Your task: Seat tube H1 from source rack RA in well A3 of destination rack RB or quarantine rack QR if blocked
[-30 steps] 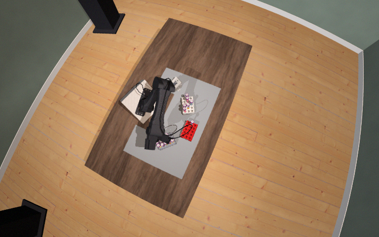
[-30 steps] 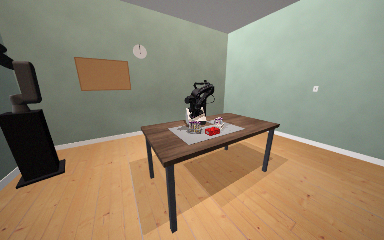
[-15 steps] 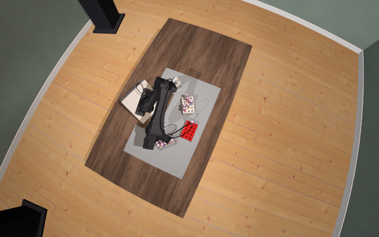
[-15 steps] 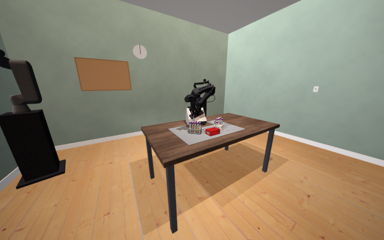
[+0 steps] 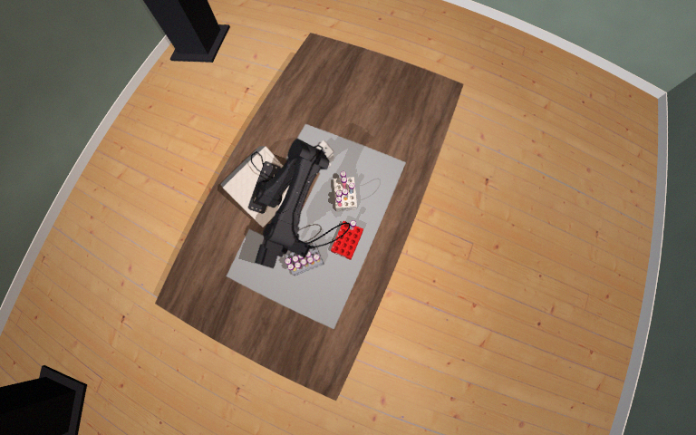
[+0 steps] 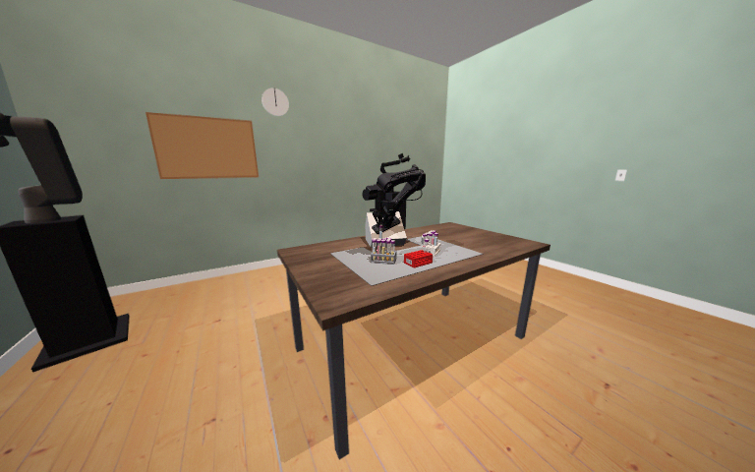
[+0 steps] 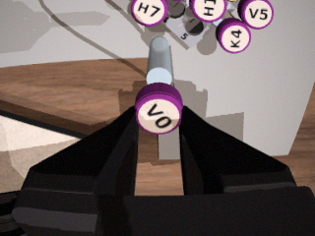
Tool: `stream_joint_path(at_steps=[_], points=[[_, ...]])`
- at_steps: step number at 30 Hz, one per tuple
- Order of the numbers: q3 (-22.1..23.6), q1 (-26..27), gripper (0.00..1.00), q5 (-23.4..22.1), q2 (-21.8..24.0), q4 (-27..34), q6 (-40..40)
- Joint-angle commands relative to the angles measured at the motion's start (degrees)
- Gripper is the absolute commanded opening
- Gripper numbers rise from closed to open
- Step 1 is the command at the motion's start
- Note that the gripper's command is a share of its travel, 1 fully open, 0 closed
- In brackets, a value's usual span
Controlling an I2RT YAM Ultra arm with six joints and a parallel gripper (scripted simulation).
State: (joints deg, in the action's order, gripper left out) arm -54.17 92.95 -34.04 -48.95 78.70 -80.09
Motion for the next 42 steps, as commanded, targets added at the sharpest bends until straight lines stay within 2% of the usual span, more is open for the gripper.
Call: stream_joint_path(at_steps=[1, 3, 12, 16, 24, 31, 33, 34, 42], points=[[-1.3, 2.0, 0.0, -1.6, 2.3, 1.8, -3.2], [1.4, 3.1, 0.0, -2.0, 2.6, 2.4, -4.4], [3.5, 8.4, 0.0, -3.2, 4.1, 5.5, -10.7], [1.7, 8.3, 0.0, -3.2, 5.0, 6.1, -10.7], [1.4, -1.6, 0.0, -1.4, 10.5, 4.1, 0.3], [1.3, -13.4, 0.0, 1.0, 14.8, 1.2, 13.6], [1.3, -13.4, 0.0, 1.0, 14.8, 1.2, 13.6], [1.3, -17.1, 0.0, 2.8, 15.6, -0.2, 17.6], [1.1, -34.8, 0.0, 8.8, 18.1, -4.8, 34.8]])
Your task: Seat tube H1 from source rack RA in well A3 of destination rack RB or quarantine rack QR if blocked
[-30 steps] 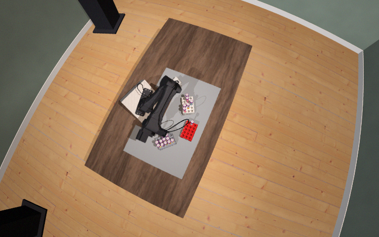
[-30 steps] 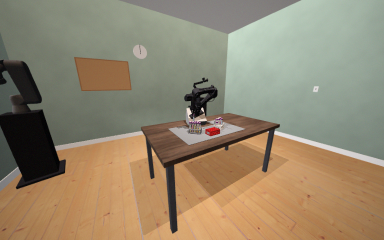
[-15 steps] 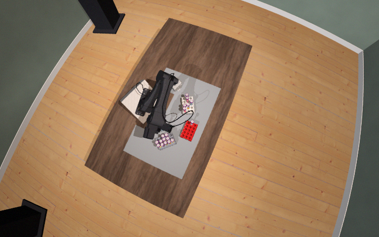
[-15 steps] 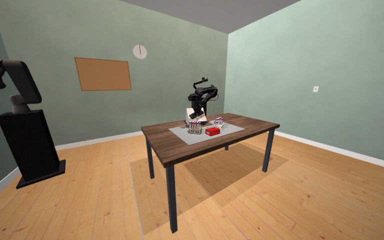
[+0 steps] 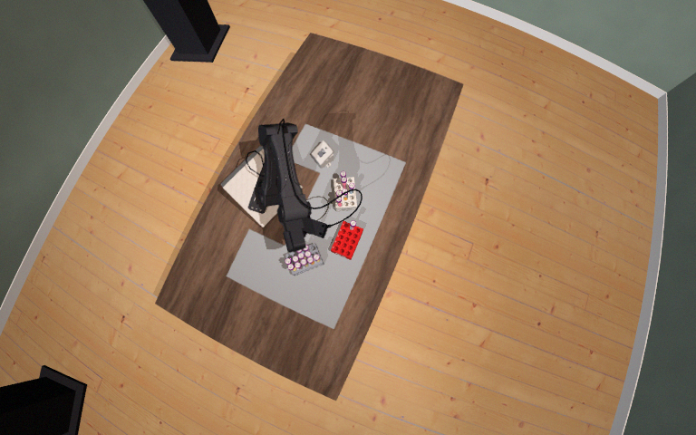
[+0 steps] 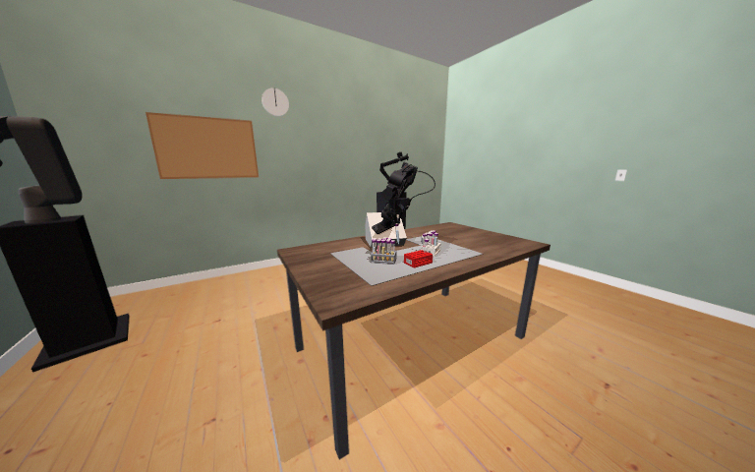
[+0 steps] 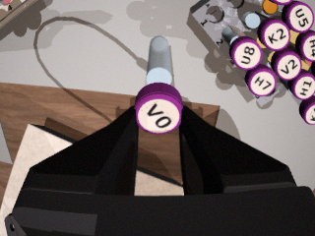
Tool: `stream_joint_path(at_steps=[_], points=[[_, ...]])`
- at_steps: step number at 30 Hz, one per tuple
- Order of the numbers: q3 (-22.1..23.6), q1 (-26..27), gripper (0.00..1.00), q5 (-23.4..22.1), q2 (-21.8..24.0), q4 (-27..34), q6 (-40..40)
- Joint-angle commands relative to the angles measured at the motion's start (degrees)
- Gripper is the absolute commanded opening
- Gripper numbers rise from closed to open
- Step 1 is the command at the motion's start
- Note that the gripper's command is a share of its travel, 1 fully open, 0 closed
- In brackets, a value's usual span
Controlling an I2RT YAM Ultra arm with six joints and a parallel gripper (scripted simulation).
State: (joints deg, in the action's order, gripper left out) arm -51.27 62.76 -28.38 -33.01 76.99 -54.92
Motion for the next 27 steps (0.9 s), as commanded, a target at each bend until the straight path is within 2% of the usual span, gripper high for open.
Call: stream_joint_path(at_steps=[1, 6, 8, 9, 21, 23, 25, 26, 27], points=[[-1.9, -7.1, 0.0, 4.2, 2.3, -3.7, 11.9], [-2.1, -22.4, 0.0, 11.7, 0.3, -7.2, 24.0], [-2.1, -22.4, 0.0, 11.7, 0.3, -7.2, 24.0], [-2.6, -28.9, 0.0, 16.7, -0.1, -8.0, 29.1], [-6.8, -62.6, 0.0, 39.5, -7.2, -7.4, 54.5], [-7.7, -67.3, 0.0, 43.1, -9.0, -6.9, 58.4], [-7.7, -67.3, 0.0, 43.1, -9.0, -6.9, 58.4], [-8.5, -71.3, 0.0, 46.9, -10.6, -6.1, 62.1], [-8.9, -72.8, 0.0, 47.9, -11.5, -5.9, 63.5]])
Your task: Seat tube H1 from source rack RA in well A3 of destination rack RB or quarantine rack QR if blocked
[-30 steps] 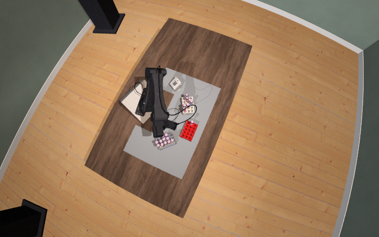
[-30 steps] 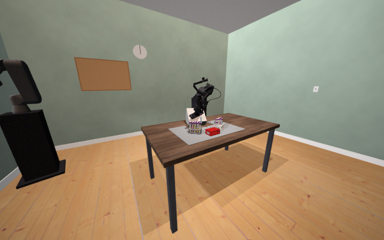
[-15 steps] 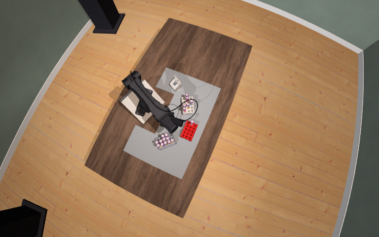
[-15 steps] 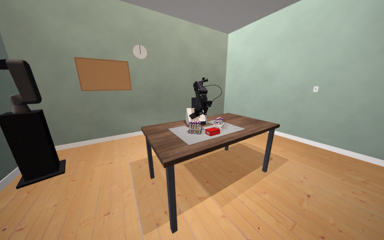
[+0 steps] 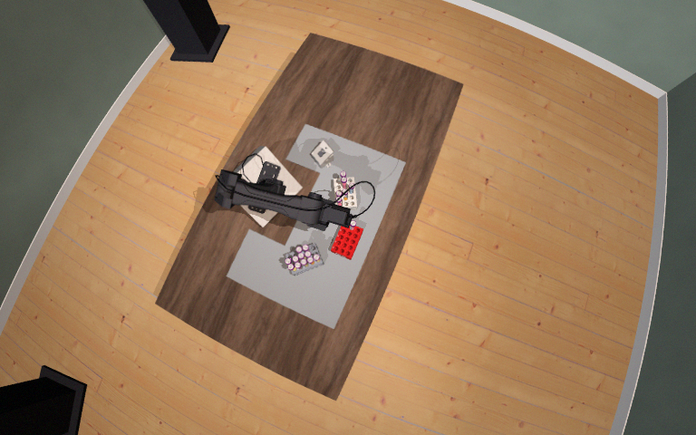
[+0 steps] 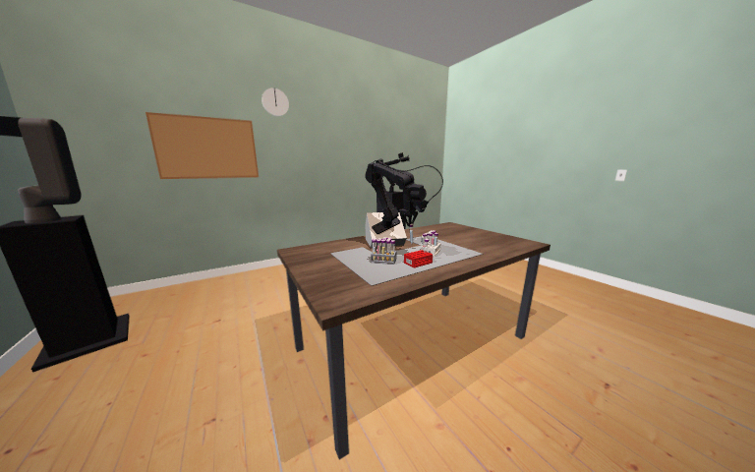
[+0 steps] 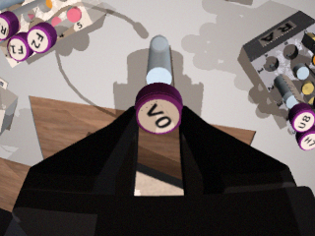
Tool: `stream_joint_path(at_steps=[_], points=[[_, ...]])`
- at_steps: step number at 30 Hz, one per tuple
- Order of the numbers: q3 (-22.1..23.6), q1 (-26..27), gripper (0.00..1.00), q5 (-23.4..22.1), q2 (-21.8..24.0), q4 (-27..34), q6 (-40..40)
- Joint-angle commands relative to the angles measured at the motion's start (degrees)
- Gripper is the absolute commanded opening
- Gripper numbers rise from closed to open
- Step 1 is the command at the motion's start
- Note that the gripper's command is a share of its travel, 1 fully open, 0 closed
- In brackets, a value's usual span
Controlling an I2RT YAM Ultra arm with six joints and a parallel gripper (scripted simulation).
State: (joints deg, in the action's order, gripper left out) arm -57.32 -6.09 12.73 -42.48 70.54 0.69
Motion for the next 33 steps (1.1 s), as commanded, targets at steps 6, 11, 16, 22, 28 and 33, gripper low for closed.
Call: stream_joint_path(at_steps=[6, 11, 16, 22, 28, 33], points=[[-4.1, -8.8, 0.0, 11.2, -4.9, 1.8, 12.9], [-4.2, -8.9, 0.0, 11.5, -3.7, 2.0, 15.2], [-4.2, -8.7, 0.0, 11.2, -3.6, 1.9, 20.6], [-4.1, -7.9, 0.0, 10.3, -3.3, 1.5, 30.9], [-4.1, -7.6, 0.0, 10.0, -3.2, 1.4, 41.9], [-4.1, -8.0, 0.0, 10.4, -3.4, 1.6, 48.3]])
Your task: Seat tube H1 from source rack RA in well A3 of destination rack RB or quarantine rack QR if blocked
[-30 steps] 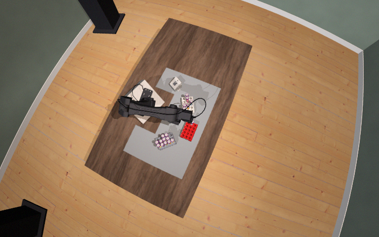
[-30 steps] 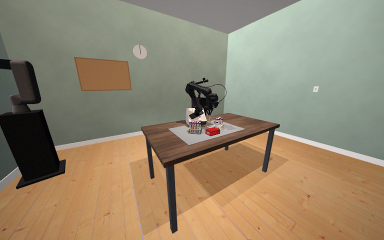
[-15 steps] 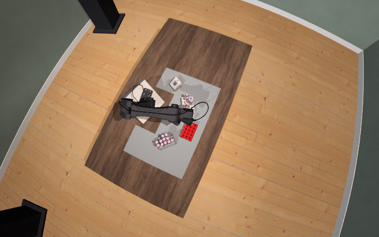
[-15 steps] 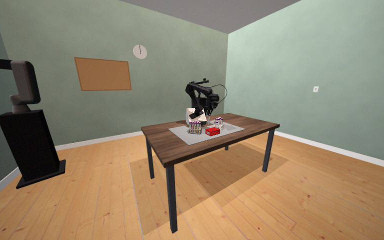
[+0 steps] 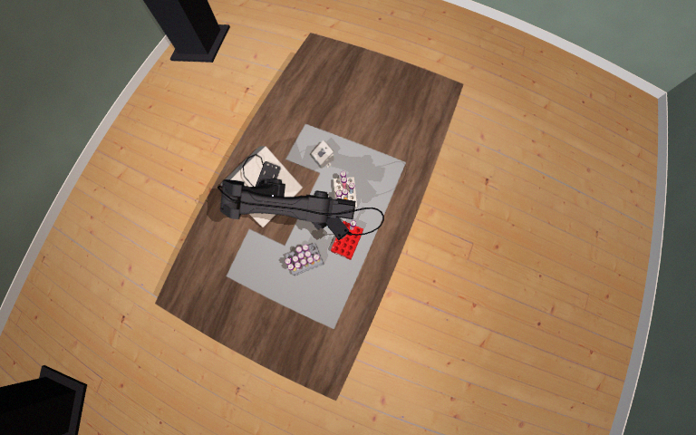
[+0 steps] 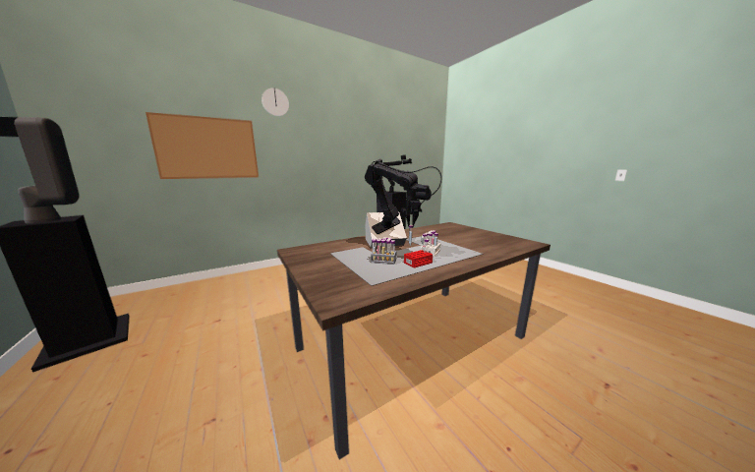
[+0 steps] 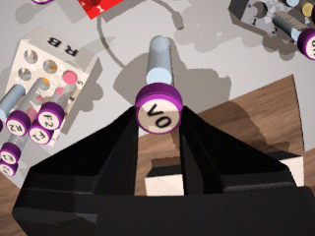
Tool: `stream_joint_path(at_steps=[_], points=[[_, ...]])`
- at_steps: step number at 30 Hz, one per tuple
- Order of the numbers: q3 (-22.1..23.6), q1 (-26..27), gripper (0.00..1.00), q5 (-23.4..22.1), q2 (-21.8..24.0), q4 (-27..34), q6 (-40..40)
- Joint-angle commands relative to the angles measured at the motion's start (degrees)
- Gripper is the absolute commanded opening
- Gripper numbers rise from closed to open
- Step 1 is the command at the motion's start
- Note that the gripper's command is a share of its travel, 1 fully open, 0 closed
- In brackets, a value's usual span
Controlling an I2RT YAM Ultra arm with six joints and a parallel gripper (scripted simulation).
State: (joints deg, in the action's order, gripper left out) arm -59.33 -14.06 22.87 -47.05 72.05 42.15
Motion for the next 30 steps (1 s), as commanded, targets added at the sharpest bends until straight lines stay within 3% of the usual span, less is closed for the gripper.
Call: stream_joint_path(at_steps=[1, 8, 11, 30], points=[[-2.1, 0.1, 0.0, 0.2, 1.2, 0.0, 8.6], [-2.2, -0.6, 0.0, 0.9, 1.0, 0.3, 16.4], [-3.4, 3.8, 0.0, -1.0, -1.0, -1.5, 13.6], [-8.4, 6.0, 0.0, -2.2, -6.3, -2.5, 10.8]])
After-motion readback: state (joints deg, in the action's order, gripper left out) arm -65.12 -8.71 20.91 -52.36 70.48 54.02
